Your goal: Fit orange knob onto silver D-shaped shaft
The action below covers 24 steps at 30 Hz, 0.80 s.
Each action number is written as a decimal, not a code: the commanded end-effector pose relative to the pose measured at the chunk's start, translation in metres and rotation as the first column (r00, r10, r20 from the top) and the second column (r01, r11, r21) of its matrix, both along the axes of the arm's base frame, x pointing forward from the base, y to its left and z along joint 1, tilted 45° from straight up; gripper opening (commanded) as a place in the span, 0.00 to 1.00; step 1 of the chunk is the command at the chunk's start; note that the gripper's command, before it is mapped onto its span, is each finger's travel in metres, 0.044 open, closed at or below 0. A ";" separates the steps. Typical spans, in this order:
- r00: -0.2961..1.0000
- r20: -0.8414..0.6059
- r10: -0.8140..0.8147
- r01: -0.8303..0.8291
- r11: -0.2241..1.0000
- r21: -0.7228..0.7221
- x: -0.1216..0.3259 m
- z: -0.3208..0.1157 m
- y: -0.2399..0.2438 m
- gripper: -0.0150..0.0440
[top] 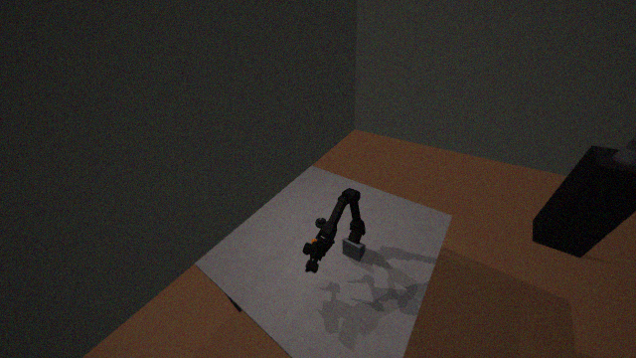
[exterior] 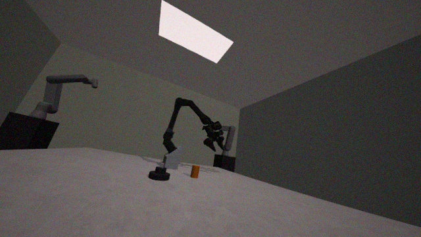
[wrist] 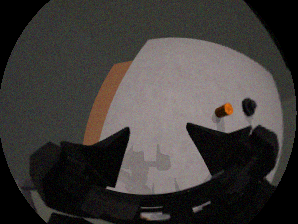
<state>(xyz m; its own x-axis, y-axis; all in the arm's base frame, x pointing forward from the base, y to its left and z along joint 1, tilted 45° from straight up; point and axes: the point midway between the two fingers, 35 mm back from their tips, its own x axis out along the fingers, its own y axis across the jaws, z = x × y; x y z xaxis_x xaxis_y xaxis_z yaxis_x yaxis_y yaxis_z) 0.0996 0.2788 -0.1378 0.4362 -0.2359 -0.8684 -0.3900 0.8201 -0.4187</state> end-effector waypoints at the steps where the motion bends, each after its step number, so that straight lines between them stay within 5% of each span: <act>1: 0.973 -0.160 0.164 -0.202 0.943 -0.264 0.056 0.029 -0.034 1.00; 11: 0.848 -0.484 0.217 -0.443 0.792 -0.420 0.109 0.067 -0.099 1.00; 19: 0.559 -0.792 0.247 -0.724 0.610 -0.321 0.138 0.102 -0.154 1.00; 24: 0.534 -0.808 0.247 -0.740 0.599 -0.306 0.140 0.106 -0.159 1.00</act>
<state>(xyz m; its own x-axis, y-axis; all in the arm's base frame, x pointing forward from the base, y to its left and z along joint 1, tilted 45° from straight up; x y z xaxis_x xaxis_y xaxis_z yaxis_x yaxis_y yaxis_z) 0.2296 0.1401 -0.0483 0.1044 -0.6693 -0.7356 -0.9542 0.1411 -0.2639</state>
